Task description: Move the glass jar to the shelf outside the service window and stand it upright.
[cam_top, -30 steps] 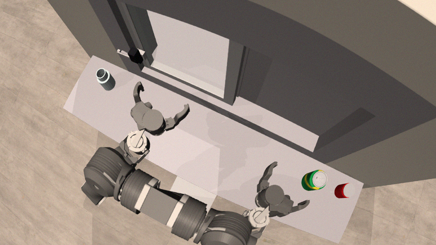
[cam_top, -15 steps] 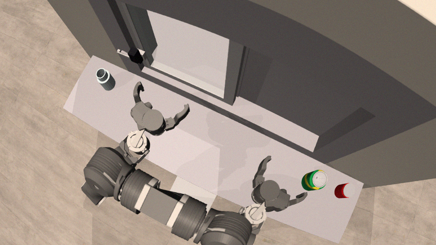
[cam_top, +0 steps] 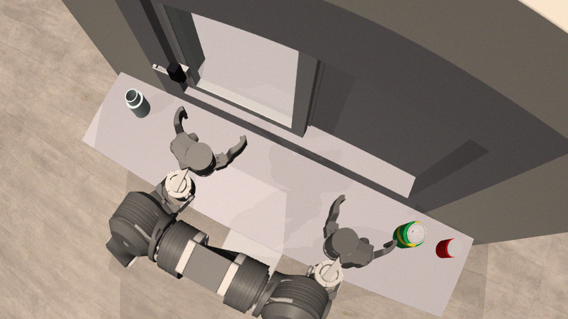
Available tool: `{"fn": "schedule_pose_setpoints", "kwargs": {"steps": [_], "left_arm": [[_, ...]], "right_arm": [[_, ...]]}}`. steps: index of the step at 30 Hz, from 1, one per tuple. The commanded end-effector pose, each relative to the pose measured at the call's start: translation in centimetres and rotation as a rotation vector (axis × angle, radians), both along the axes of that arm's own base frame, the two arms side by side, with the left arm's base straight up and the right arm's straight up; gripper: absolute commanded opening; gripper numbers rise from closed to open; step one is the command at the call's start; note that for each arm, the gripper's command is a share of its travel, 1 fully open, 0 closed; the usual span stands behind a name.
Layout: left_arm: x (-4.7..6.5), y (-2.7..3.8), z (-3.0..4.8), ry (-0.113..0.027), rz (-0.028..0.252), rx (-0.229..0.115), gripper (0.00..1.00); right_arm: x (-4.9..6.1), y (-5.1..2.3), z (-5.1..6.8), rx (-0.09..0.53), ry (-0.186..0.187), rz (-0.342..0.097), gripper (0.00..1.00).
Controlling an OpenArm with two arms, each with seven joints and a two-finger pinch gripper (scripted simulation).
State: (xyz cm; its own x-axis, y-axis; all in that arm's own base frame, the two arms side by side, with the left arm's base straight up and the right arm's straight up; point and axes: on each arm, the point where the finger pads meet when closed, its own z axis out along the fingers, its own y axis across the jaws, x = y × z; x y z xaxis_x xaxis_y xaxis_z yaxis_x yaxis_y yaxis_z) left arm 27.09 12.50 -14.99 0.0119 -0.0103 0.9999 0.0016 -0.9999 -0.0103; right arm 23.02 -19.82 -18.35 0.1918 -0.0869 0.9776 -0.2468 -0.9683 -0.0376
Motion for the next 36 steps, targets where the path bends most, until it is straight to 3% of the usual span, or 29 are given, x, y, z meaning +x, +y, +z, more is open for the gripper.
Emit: {"fn": "schedule_pose_setpoints", "kwargs": {"steps": [1, 12, 15, 29, 32, 36], "left_arm": [[0.0, 0.0, 0.11, -0.003, 0.0, 0.0, 1.0], [0.0, 0.0, 0.11, -0.003, 0.0, 0.0, 1.0], [0.0, 0.0, 0.11, -0.003, 0.0, 0.0, 1.0], [0.0, 0.0, 0.11, -0.003, 0.0, 0.0, 1.0], [0.0, 0.0, 0.11, -0.003, 0.0, 0.0, 1.0], [0.0, 0.0, 0.11, -0.003, 0.0, 0.0, 1.0]], "right_arm": [[0.2, 0.25, 0.3, -0.008, -0.015, 0.01, 1.0], [1.2, 2.2, 1.3, -0.027, -0.067, 0.076, 1.0], [1.3, 2.33, 1.4, -0.025, -0.069, 0.078, 1.0], [2.6, 4.76, 2.4, -0.05, -0.13, 0.16, 1.0], [2.7, 4.87, 2.5, -0.049, -0.133, 0.162, 1.0], [3.1, 5.57, 2.8, -0.055, -0.15, 0.185, 1.0]]}}
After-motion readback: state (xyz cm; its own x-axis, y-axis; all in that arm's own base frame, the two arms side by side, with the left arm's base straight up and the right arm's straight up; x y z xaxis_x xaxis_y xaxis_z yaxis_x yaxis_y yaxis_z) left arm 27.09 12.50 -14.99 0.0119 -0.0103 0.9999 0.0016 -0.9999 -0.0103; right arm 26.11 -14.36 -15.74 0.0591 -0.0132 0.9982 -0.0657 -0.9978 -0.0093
